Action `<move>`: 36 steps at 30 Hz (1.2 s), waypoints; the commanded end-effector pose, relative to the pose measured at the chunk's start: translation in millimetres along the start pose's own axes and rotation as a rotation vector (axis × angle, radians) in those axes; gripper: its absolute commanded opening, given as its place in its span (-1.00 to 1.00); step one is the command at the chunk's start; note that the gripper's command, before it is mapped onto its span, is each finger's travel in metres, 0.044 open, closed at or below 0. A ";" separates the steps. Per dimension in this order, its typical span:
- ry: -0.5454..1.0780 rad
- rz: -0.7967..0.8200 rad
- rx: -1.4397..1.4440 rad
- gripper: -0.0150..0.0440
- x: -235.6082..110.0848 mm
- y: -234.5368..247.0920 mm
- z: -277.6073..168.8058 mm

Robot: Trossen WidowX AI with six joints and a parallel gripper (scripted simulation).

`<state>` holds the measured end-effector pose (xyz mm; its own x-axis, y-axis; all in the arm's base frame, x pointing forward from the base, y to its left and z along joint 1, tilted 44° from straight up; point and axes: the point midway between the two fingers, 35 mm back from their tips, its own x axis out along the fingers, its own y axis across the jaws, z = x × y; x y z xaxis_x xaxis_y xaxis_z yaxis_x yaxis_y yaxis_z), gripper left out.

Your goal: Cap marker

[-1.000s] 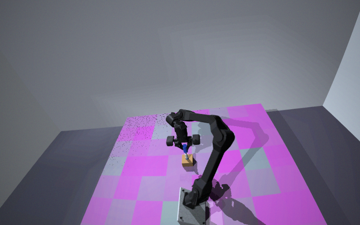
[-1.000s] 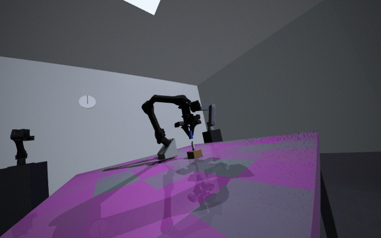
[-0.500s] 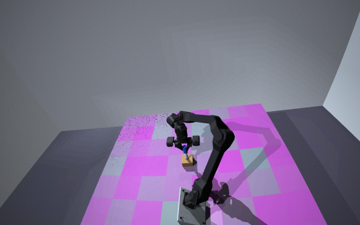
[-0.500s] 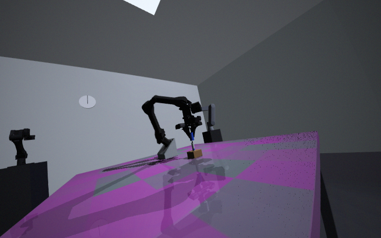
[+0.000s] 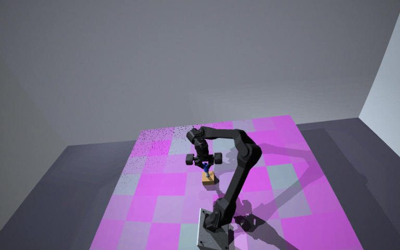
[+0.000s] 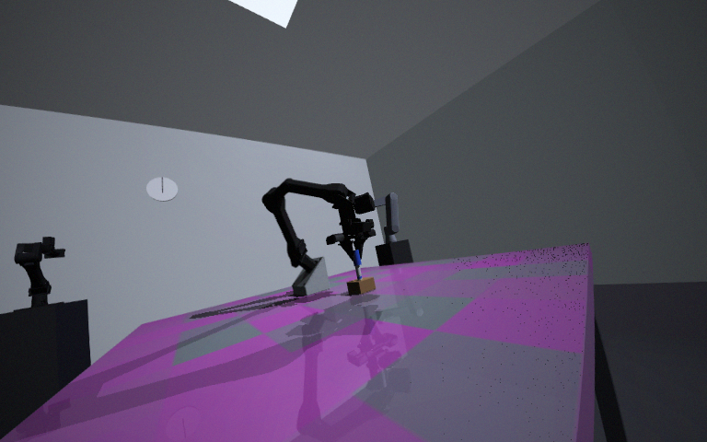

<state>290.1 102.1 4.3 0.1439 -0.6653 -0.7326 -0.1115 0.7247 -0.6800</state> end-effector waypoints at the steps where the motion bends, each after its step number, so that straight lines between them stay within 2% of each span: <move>1: 0.009 -0.009 0.003 -0.49 16.3 -1.1 -0.8; 17: 0.009 -0.011 0.003 -0.49 33.1 -1.6 -1.9; 33: 0.006 -0.012 0.013 0.93 31.3 -2.1 -1.0; 34: 0.006 -0.012 0.013 1.00 31.3 -2.1 -1.0; 36: 0.006 -0.012 0.013 1.00 31.3 -2.1 -1.0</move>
<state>293.7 79.6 -17.5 0.1394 -0.6753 -0.7242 -0.0983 0.7183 -0.6887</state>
